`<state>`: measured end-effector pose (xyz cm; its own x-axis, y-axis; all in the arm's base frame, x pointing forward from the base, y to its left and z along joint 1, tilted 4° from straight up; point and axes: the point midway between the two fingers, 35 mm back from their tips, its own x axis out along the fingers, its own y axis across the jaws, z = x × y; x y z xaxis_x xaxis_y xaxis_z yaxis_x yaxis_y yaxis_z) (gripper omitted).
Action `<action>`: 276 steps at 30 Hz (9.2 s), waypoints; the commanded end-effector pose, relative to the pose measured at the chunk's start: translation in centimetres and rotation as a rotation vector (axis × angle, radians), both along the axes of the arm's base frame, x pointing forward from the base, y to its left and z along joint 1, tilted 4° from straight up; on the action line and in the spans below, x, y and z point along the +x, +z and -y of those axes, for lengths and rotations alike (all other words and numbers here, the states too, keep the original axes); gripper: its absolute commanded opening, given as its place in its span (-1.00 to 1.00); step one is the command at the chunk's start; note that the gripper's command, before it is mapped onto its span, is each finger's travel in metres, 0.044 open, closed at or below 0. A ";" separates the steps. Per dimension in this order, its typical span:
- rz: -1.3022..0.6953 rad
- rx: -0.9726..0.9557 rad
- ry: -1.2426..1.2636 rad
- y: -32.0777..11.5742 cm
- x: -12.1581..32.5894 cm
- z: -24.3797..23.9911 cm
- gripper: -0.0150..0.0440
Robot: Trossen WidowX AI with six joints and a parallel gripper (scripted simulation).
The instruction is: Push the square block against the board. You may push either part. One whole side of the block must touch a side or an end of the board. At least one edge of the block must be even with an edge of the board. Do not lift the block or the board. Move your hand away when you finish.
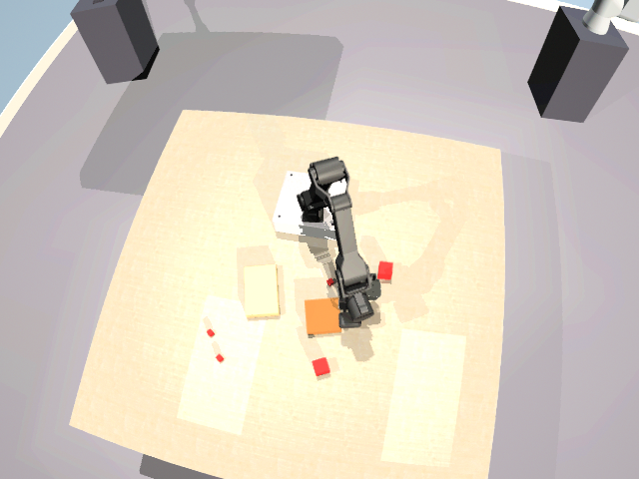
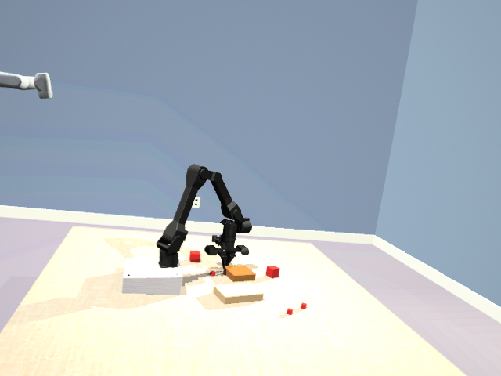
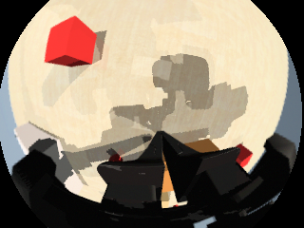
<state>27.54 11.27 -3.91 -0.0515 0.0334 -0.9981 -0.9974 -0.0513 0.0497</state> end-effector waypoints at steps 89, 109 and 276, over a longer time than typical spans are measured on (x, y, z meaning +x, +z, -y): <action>-0.037 -0.074 -1.508 -0.5 11.9 6.5 -0.49; -0.038 -0.075 -1.508 -0.4 10.9 6.6 -0.49; -0.039 -0.077 -1.508 5.1 8.0 7.0 -0.49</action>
<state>35.79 4.37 0.97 -0.0294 0.0319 -0.9991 -0.1112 0.9932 0.0349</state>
